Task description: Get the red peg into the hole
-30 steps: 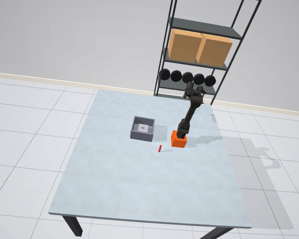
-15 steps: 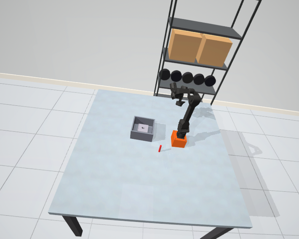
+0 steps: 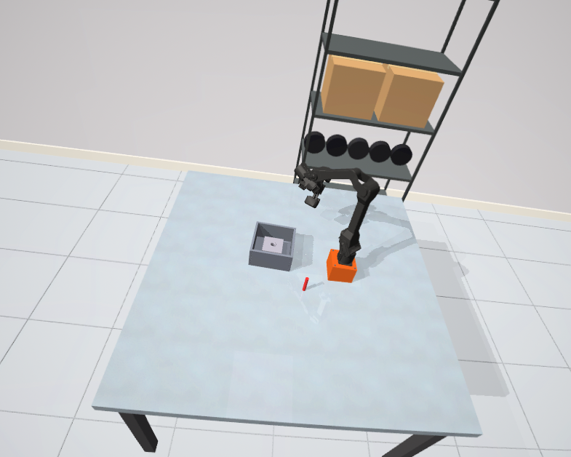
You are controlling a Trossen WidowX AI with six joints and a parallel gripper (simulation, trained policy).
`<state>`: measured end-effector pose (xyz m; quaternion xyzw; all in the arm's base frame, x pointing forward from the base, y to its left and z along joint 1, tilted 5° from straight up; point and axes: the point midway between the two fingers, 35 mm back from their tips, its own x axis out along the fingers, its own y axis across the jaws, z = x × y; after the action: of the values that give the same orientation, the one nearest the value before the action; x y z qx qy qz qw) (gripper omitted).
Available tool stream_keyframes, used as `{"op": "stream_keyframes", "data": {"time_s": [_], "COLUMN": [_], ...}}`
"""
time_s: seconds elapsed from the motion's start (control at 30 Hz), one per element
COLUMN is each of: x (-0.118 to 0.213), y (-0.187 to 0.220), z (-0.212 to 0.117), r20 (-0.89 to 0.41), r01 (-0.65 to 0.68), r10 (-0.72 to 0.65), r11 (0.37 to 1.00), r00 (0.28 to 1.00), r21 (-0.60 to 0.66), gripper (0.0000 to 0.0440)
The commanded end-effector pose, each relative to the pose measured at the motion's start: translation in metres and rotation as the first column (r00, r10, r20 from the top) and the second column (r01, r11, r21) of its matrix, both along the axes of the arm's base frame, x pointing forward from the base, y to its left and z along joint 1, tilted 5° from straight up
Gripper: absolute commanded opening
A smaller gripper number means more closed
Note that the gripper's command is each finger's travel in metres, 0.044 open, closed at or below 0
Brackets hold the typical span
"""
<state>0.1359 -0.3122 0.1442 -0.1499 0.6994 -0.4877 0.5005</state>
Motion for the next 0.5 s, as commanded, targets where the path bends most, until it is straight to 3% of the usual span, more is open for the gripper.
{"op": "stream_keyframes", "data": {"time_s": [0.0,0.47], "x": [0.033,0.11], "y": [0.026,0.14], "z": [-0.007,-0.015], "r20": [0.092,0.36], "r01": [-0.044,-0.138], "r10": [0.041,0.075], "r11": [0.999,0.979], "r00": [0.995,0.93], "r21": [0.031,0.15], "gripper": [0.044,0.044]}}
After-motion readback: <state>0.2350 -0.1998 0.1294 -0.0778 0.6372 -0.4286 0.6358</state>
